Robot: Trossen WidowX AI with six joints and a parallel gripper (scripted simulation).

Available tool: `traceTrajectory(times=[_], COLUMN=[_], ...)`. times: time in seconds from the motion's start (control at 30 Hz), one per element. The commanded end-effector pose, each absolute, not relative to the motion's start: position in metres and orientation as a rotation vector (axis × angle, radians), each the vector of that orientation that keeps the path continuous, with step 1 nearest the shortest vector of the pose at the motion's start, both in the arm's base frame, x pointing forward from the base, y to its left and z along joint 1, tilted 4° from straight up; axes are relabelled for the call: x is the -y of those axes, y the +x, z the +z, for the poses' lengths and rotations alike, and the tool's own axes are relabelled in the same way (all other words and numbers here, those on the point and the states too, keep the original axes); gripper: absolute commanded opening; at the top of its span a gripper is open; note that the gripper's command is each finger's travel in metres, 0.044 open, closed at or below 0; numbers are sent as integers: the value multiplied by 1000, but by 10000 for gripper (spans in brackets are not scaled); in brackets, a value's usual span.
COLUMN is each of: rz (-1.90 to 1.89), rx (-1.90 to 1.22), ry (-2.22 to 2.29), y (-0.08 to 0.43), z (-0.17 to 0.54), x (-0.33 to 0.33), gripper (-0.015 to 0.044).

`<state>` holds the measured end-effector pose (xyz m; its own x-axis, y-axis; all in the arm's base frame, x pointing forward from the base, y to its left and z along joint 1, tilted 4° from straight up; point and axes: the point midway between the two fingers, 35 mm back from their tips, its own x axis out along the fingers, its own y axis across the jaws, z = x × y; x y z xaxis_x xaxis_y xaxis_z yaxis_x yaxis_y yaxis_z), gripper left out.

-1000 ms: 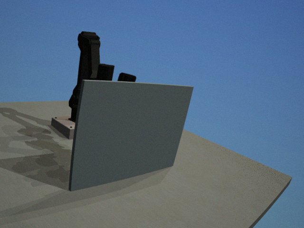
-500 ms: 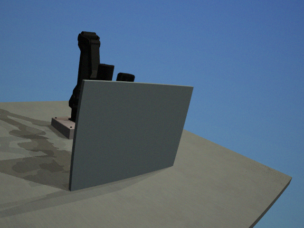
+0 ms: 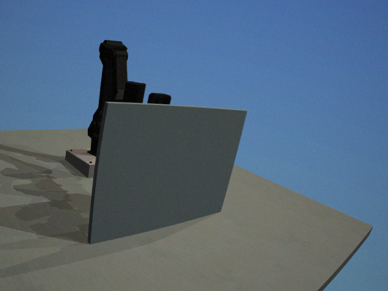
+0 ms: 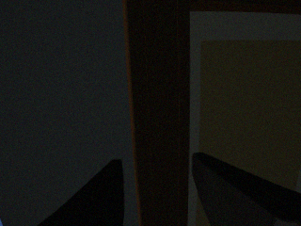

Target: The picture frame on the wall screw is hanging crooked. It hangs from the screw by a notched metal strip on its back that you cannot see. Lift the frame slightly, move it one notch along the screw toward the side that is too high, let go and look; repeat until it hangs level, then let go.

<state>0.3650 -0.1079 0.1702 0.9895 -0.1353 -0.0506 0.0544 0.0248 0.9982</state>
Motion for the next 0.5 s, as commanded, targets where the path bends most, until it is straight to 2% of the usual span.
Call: traceTrajectory(times=[0.0,0.03,0.2,0.47], rz=[-147,-147,-147,-144], rx=[64,64,64,57], ry=[1536,1536,1528,1426], y=[365,365,359,292], z=[170,170,172,176], x=[108,108,108,101], gripper=[236,260,260,260])
